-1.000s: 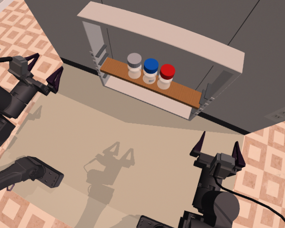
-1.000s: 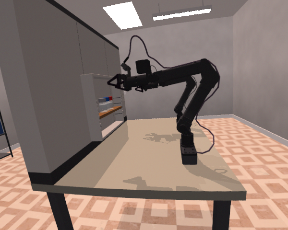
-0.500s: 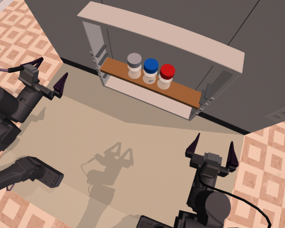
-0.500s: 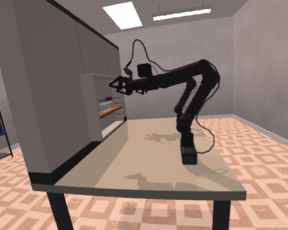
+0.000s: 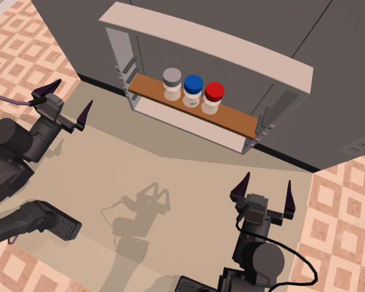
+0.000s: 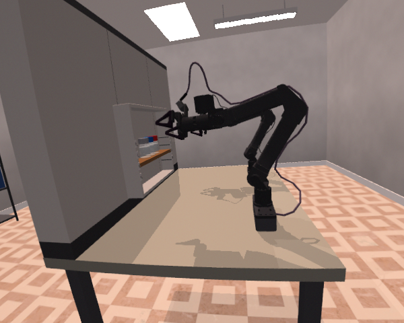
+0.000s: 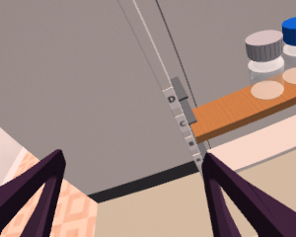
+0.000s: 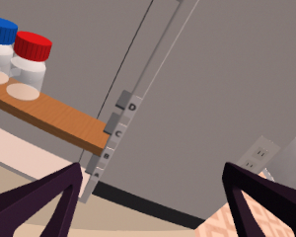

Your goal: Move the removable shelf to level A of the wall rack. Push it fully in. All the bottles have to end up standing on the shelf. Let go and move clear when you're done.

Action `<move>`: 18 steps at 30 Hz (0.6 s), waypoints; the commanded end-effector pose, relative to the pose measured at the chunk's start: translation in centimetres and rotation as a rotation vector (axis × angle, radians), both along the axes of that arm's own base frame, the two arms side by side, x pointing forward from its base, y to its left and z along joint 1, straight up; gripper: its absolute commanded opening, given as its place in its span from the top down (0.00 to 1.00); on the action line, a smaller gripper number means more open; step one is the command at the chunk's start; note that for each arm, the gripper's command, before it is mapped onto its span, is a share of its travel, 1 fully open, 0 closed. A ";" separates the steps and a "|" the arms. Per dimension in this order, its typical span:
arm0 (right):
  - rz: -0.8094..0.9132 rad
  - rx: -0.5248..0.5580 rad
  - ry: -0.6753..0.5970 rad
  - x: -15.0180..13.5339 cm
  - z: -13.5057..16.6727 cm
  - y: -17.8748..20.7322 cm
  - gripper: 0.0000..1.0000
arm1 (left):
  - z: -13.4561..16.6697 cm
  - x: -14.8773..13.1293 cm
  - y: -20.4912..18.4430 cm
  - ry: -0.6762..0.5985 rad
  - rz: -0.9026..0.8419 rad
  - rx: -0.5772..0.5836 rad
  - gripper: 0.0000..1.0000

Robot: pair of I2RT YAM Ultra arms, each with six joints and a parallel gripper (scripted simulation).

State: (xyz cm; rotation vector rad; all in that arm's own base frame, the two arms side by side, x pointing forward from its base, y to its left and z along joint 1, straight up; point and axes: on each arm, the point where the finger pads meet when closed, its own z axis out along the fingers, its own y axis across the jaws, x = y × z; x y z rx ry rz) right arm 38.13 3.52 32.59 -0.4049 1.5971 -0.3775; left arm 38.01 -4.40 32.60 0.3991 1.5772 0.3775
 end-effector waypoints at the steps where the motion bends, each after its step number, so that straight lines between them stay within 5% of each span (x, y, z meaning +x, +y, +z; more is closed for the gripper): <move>1: -0.001 -0.049 -0.057 -0.6 1.2 0.3 0.00 | 0.3 -0.9 0.0 -0.032 0.012 0.052 0.00; 18: 0.004 -0.213 -0.058 -0.9 -0.6 1.3 0.00 | -1.8 -1.2 -1.3 -0.032 0.010 0.216 0.00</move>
